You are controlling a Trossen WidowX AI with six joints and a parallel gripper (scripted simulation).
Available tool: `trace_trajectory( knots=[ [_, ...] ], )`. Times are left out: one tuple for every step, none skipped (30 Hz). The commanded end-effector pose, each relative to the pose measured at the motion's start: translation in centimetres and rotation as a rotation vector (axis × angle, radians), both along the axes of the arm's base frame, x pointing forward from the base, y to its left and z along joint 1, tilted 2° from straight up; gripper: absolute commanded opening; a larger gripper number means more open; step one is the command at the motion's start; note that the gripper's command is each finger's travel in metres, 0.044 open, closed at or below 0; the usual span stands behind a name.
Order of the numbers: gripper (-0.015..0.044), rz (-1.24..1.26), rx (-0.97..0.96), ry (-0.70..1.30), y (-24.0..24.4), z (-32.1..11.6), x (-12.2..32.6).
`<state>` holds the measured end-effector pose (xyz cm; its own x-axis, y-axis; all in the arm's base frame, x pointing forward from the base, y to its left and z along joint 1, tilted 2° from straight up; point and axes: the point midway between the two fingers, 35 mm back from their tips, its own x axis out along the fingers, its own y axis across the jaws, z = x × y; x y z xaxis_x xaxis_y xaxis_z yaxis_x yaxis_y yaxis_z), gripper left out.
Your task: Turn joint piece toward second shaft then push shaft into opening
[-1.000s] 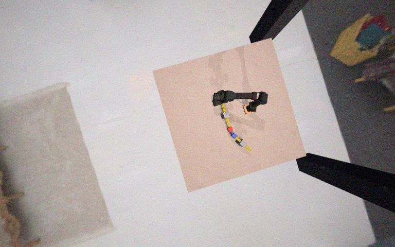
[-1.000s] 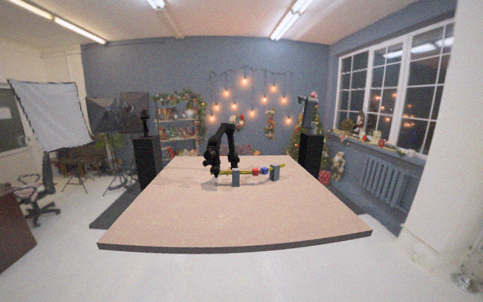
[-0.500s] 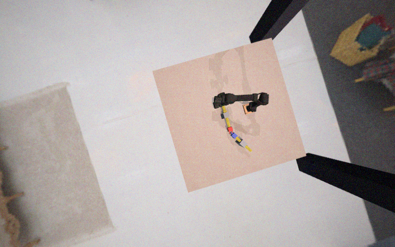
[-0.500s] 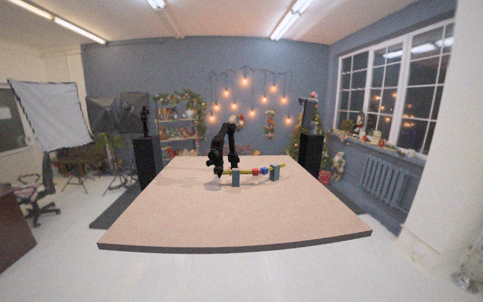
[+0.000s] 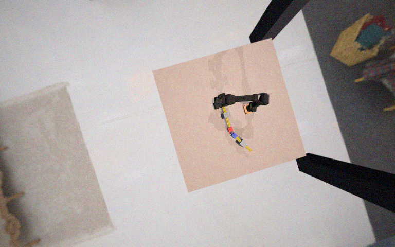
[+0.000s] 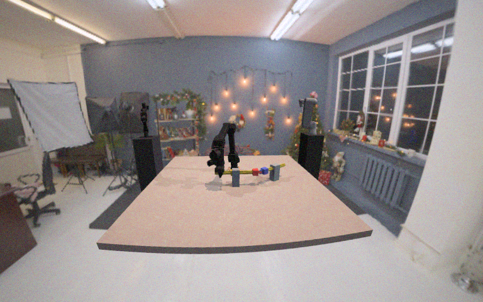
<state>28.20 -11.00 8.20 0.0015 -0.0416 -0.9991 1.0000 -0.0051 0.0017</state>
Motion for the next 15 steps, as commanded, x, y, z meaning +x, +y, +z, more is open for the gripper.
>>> trace_trajectory(
  knots=[
    [0.0026, 0.002, 0.001, 0.0, 0.01, 0.0, 0.01],
    [0.0053, 0.002, 0.001, 0.0, 0.01, 0.0, 0.01],
    [0.0067, 0.002, 0.001, 0.0, 0.01, 0.0, 0.01],
    [0.0067, 0.002, 0.001, 0.0, 0.01, 0.0, 0.01],
    [0.0067, 0.002, 0.001, 0.0, 0.01, 0.0, 0.01],
    [0.0067, 0.002, 0.001, 0.0, 0.01, 0.0, 0.01],
    [0.0067, 0.002, 0.001, 0.0, 0.01, 0.0, 0.01],
    [0.0067, 0.002, 0.001, 0.0, 0.01, 0.0, 0.01],
    [0.0093, 0.002, 0.001, 0.0, 0.01, 0.0, 0.01],
    [0.0119, 0.002, 0.001, 0.0, 0.01, 0.0, 0.01],
    [0.0146, 0.002, 0.001, 0.0, 0.01, 0.0, 0.01],
    [0.0172, 0.002, 0.001, 0.0, 0.01, 0.0, 0.01],
    [0.0198, 0.002, 0.001, 0.0, 0.01, 0.0, 0.01],
    [0.0224, 0.002, 0.001, 0.0, 0.01, 0.0, 0.01],
    [0.0251, 0.002, 0.001, 0.0, 0.01, 0.0, 0.01]
  ],
)
